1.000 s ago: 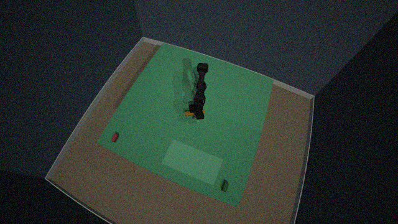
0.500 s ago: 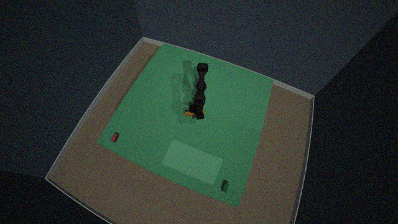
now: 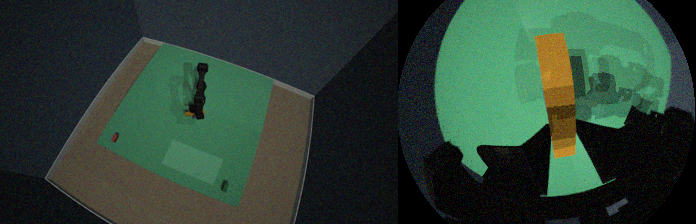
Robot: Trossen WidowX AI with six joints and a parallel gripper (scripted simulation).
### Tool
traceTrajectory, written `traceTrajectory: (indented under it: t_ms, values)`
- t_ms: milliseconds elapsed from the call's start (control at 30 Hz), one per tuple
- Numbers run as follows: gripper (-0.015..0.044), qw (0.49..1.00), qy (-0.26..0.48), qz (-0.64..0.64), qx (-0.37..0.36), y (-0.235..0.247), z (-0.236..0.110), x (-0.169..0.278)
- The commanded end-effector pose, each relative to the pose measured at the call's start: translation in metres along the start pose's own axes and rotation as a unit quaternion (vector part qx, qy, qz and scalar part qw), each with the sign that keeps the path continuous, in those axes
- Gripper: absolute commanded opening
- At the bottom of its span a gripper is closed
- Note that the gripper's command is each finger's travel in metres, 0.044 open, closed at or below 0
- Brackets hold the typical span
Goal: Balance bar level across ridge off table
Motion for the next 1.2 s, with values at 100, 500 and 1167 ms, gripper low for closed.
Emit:
traceTrajectory:
  t_ms: [100,500,1167]
  values:
    - [0.0168,1.000,0.000,0.000,0.000,0.0000,0.0000,0.0000]
    - [0.0171,1.000,0.000,0.000,0.000,0.0000,0.0000,0.0000]
    - [0.0185,1.000,0.000,0.000,0.000,0.0000,0.0000,0.0000]
Point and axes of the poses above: the point midway between the two fingers, 35 mm back from their tips, its own z axis out along the fingers, its own y axis across the jaws, x = y × z, the point moved 3 cm from there along -z, back along the fingers, and after that the axes turned 15 degrees about -z, right-handed, at the moved point
